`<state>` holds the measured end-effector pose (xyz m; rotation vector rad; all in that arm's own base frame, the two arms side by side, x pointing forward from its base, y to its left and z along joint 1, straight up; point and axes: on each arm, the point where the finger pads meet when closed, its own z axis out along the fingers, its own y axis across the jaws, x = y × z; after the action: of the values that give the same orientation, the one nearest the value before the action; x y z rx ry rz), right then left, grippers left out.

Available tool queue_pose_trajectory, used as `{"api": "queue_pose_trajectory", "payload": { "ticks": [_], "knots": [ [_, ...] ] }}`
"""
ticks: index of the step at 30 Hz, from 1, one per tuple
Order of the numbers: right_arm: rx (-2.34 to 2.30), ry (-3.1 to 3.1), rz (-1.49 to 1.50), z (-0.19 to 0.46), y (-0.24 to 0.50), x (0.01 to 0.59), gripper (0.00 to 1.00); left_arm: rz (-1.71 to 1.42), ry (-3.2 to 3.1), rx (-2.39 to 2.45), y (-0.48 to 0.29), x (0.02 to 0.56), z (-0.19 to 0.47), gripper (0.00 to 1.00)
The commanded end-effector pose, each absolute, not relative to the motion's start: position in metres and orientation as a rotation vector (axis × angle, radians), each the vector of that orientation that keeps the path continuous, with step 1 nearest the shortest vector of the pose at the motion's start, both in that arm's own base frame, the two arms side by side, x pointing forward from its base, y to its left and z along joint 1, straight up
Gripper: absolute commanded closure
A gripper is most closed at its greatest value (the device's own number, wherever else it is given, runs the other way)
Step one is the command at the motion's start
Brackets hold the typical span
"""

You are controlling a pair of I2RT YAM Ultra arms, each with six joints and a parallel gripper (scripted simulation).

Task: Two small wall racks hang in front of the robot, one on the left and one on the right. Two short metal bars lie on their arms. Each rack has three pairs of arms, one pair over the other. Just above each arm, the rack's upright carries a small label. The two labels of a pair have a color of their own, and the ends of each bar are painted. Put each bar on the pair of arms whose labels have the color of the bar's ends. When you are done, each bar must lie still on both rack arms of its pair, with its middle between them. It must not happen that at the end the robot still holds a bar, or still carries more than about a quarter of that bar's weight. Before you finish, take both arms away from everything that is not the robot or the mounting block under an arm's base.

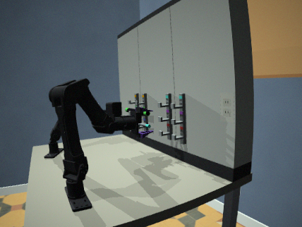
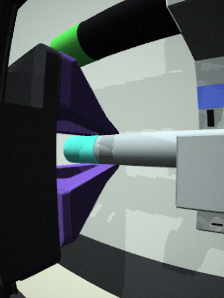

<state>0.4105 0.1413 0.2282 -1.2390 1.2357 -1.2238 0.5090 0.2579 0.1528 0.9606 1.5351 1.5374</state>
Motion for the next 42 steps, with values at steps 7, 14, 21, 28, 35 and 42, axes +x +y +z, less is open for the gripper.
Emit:
{"api": "queue_pose_trajectory", "payload": {
  "ticks": [7,14,21,28,35,42],
  "knots": [
    [-1.203,1.219,-1.219,0.2378,0.1444,0.4093,0.00,1.535,1.534,0.959,0.2564,0.5144,0.1565,1.00],
    [-1.203,1.219,-1.219,0.2378,0.1444,0.4093,0.00,1.535,1.534,0.959,0.2560,0.5134,0.1565,1.00],
    [-1.203,1.219,-1.219,0.2378,0.1444,0.4093,0.00,1.535,1.535,0.959,0.2554,0.5122,0.1563,1.00],
    [-1.203,1.219,-1.219,0.2378,0.1444,0.4093,0.00,1.535,1.535,0.959,0.2547,0.5109,0.1563,1.00],
    [-1.203,1.219,-1.219,0.2378,0.1444,0.4093,0.00,1.535,1.535,0.959,0.2547,0.5107,0.1585,1.00],
    [-1.203,1.219,-1.219,0.2378,0.1444,0.4093,0.00,1.535,1.535,0.959,0.2547,0.5107,0.1624,1.00]
  ]
}}
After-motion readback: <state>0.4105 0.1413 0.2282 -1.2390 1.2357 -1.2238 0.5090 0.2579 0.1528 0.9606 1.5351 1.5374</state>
